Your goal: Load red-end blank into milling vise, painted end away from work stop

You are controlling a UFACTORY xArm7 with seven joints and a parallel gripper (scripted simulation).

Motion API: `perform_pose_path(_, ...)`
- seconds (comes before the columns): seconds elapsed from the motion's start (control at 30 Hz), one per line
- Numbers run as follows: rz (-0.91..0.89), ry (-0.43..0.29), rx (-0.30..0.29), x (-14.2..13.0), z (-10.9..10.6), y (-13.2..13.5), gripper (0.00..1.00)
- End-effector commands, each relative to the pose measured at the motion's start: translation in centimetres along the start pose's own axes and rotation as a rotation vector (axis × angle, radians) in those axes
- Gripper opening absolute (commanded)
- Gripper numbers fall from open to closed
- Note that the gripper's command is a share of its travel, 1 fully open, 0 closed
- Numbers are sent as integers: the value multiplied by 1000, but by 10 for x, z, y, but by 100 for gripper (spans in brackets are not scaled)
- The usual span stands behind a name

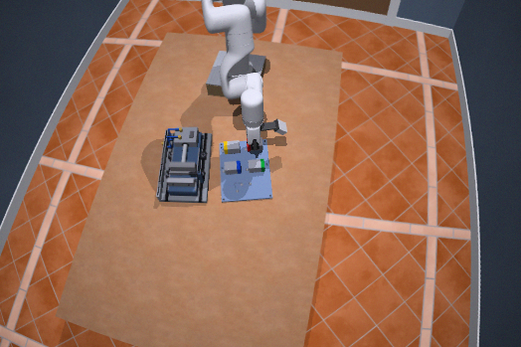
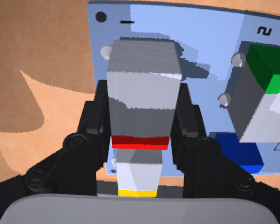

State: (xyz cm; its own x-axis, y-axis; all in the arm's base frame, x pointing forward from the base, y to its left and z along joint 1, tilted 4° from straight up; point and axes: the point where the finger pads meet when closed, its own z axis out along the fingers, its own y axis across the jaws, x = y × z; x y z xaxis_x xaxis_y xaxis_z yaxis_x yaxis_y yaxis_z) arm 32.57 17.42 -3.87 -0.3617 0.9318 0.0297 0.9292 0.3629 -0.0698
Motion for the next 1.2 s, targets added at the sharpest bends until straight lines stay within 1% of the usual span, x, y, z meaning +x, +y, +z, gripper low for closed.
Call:
perform_pose_path(0.0,0,1,-6,0,-15,2,0)
perform_pose_path(0.1,0,1,-6,0,-24,2,0)
perform_pose_path(0.33,0,1,-6,0,-24,2,0)
perform_pose_path(0.67,0,1,-6,0,-53,2,0)
perform_pose_path(0.9,0,1,-6,0,-53,2,0)
perform_pose_path(1.17,0,0,-6,0,-76,2,0)
